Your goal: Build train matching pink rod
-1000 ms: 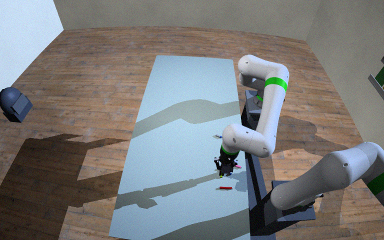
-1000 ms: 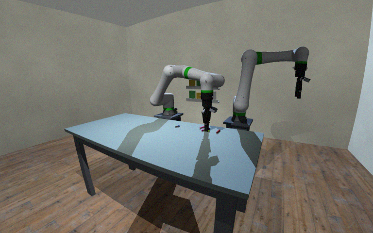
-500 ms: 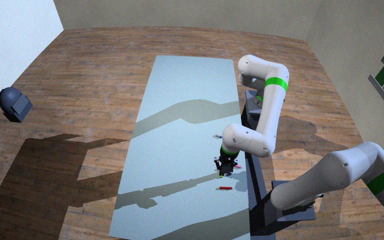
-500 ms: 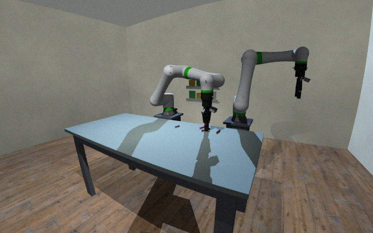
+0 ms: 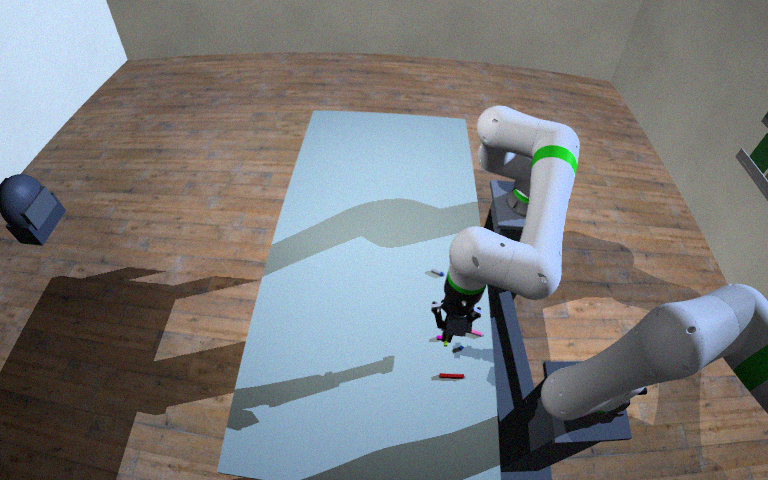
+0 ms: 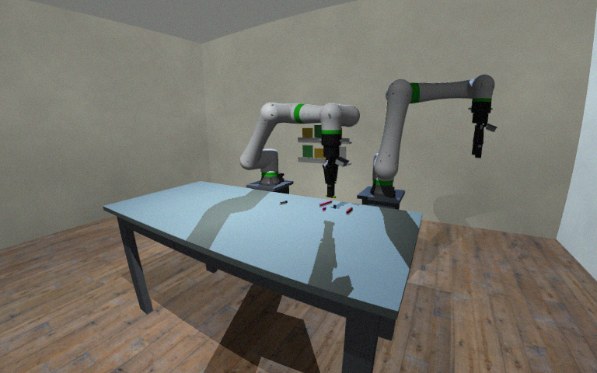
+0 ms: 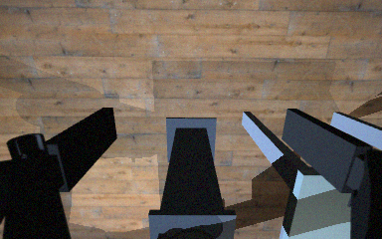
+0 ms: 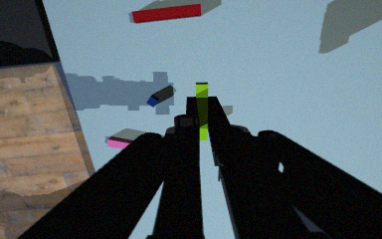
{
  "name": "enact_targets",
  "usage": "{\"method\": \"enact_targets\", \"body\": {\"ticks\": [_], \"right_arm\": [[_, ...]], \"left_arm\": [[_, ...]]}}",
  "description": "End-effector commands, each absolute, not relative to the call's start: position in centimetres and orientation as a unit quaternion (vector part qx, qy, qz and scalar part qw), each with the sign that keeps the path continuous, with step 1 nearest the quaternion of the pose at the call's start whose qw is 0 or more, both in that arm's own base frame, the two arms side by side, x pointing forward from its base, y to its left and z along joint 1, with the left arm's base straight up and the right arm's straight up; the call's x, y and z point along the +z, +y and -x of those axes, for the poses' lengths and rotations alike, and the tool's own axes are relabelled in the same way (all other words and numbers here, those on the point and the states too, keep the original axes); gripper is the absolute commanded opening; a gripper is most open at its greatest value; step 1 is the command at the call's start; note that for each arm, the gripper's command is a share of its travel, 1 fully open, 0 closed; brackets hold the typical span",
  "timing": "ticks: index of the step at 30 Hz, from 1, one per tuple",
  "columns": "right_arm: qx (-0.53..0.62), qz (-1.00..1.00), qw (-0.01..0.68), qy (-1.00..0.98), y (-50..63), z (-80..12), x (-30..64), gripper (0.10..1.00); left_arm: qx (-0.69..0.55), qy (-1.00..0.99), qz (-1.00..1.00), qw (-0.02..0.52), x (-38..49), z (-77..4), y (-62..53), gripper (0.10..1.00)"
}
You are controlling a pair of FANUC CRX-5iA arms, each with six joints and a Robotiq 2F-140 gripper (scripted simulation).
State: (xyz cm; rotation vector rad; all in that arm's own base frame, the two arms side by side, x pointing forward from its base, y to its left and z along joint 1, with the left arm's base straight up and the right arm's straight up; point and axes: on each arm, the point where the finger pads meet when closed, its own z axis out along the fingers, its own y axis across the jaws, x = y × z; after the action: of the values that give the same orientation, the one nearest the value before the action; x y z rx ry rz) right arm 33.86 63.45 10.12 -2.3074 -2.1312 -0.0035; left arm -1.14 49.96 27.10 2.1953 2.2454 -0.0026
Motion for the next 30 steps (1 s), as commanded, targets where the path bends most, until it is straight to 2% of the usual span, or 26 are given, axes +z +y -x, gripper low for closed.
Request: {"method": "enact_targets", "body": {"ticks": [1,18,30], "right_arm": [[-0.001,0.735,0.0,-0.679,63.5,-33.9,12.9,0.124],[-0.001,0.73,0.0,-0.683,63.2,-34.0,13.8,0.124],[-0.001,0.608,0.0,-0.794,56.2,-37.3,14.6,0.124]], "left_arm": [[0.0,0.715,-0.699,0.0,27.2,1.1,50.0,1.0],[0.0,0.715,-0.699,0.0,27.2,1.1,50.0,1.0],[0.0,0.715,-0.699,0.0,27.2,1.1,50.0,1.0]]}}
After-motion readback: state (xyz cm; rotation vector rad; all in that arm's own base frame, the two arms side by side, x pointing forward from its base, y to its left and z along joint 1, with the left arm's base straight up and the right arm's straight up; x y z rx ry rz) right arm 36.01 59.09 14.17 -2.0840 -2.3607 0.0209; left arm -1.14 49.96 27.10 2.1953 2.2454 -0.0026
